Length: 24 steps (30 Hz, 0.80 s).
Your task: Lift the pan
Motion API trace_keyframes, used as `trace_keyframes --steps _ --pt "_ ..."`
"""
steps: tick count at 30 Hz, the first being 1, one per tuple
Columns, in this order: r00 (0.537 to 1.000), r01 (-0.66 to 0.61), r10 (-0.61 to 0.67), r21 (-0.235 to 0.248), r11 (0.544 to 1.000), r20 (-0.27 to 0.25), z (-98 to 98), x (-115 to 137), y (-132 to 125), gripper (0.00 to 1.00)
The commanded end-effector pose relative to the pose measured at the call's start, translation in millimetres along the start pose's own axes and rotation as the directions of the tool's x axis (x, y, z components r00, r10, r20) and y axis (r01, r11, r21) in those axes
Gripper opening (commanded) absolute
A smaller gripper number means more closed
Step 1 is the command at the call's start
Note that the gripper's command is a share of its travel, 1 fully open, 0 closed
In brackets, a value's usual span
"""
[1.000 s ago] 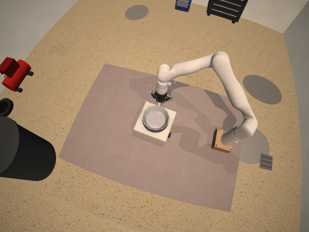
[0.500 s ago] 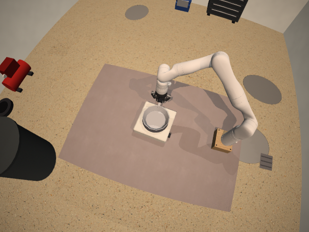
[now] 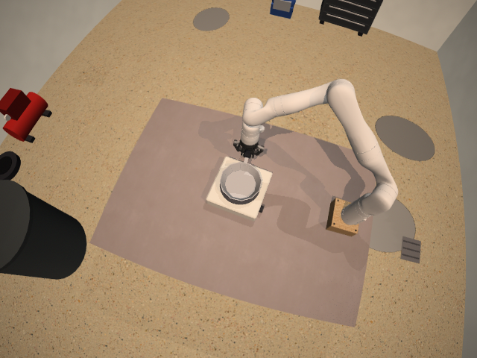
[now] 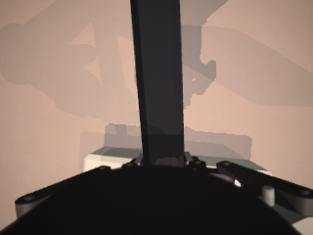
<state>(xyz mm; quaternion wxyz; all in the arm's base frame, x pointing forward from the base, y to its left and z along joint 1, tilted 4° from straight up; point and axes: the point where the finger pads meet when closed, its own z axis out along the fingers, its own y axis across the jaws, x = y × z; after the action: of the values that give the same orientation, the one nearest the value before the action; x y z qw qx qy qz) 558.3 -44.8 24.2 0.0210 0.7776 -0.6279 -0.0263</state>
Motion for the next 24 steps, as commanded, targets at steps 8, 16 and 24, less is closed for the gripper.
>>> trace_keyframes --steps 8,16,24 --pt "1.0 0.0 0.0 0.004 1.0 -0.002 -8.5 0 -1 0.0" --pt "1.0 0.0 0.0 0.004 1.0 -0.002 -14.1 0 -1 0.0" --pt "1.0 0.0 0.0 0.004 1.0 -0.002 -23.2 0 0 0.0"
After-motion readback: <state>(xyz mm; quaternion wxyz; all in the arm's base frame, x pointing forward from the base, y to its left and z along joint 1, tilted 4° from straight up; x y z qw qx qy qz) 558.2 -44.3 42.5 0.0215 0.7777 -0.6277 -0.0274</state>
